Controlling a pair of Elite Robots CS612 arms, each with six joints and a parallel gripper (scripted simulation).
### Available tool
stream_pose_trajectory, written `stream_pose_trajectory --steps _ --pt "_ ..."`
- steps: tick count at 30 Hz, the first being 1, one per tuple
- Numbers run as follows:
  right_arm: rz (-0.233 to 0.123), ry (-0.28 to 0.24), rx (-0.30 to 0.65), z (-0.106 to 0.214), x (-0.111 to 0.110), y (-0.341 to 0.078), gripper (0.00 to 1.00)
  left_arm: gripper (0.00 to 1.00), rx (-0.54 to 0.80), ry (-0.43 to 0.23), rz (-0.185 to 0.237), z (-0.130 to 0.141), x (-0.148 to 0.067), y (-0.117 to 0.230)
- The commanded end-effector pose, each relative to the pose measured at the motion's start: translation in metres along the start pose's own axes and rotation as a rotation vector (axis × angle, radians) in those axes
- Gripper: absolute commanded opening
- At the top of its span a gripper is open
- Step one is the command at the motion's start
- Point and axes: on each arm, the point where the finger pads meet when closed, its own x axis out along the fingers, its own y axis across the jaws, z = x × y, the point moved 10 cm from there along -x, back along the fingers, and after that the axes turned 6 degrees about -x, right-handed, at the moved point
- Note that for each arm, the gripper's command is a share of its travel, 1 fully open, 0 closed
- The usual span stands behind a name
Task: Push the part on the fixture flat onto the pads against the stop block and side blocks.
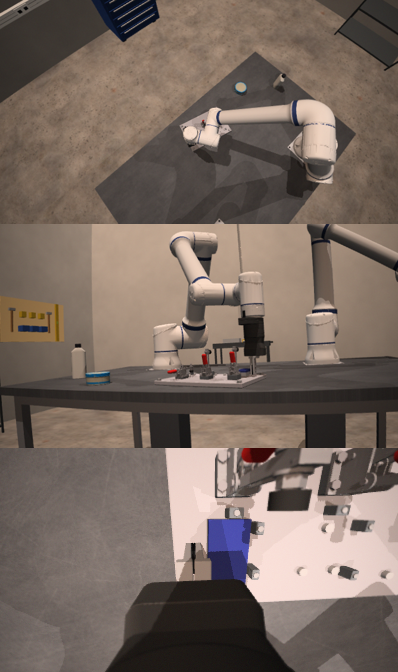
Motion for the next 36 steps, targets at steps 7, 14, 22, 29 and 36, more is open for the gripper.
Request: stream_pose_trajectory --steps 7,14,22,29,36 --pt "-0.002 0.002 0.000 -0.0004 -0.0014 0.0000 0.00 1.00 0.000 -0.002 -0.001 0.0005 -0.0009 -0.0002" --pt "-0.002 0.002 0.000 -0.0004 -0.0014 0.0000 0.00 1.00 0.000 -0.002 -0.001 0.0005 -0.0009 -0.0002" --pt "-0.002 0.002 0.000 0.0000 -0.0014 0.0035 0.00 1.00 0.000 -0.002 -0.001 0.0005 -0.0009 -0.0002" --pt "-0.002 0.002 0.000 0.0001 -0.0014 0.0040 0.00 1.00 0.000 -0.002 -0.001 0.0005 -0.0009 -0.0002" --pt "-0.002 0.002 0.000 0.0001 -0.0014 0.0040 0.00 1.00 0.000 -0.002 -0.001 0.0005 -0.0009 -0.0002"
